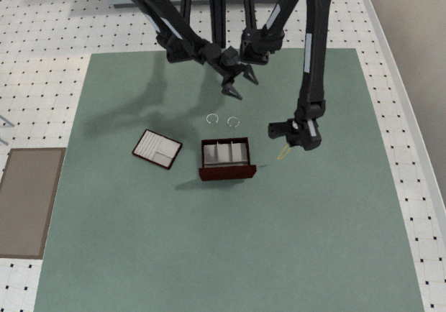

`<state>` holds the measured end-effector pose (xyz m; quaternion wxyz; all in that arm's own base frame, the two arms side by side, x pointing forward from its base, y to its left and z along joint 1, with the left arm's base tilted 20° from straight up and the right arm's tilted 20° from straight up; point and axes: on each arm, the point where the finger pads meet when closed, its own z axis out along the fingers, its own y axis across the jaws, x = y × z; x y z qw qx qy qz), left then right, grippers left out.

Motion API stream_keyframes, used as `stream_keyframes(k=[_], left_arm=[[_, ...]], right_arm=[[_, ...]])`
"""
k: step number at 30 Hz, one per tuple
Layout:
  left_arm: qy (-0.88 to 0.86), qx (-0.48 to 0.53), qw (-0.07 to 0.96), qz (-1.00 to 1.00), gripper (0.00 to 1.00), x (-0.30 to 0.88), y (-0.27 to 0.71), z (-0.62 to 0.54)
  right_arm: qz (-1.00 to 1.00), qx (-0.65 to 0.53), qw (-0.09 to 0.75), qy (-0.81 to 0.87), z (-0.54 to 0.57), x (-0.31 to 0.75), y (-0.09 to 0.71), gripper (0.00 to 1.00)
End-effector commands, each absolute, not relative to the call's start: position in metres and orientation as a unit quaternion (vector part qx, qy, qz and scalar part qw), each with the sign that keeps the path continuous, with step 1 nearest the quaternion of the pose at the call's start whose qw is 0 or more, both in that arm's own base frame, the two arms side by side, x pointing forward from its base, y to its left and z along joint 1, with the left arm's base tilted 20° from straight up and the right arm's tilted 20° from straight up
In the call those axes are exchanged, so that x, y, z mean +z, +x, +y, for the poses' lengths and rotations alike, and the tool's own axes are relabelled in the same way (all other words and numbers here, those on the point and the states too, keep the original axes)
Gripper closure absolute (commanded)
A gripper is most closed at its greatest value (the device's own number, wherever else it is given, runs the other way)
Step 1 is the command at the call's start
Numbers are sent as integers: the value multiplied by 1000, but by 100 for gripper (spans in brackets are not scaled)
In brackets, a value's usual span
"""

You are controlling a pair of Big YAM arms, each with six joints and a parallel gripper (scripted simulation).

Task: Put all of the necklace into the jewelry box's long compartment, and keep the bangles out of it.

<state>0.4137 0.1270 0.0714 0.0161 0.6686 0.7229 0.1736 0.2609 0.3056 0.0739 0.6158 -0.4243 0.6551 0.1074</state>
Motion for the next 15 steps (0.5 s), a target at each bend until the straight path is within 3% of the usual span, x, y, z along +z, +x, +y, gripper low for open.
stream_keyframes(k=[1, 15], left_arm=[[663, 184, 24, 725, 100, 84, 430, 127], [663, 184, 24, 725, 100, 84, 430, 127]], right_arm=[[650, 62, 606, -455, 312, 92, 307, 0], [667, 22, 542, -511, 284, 114, 361, 0]])
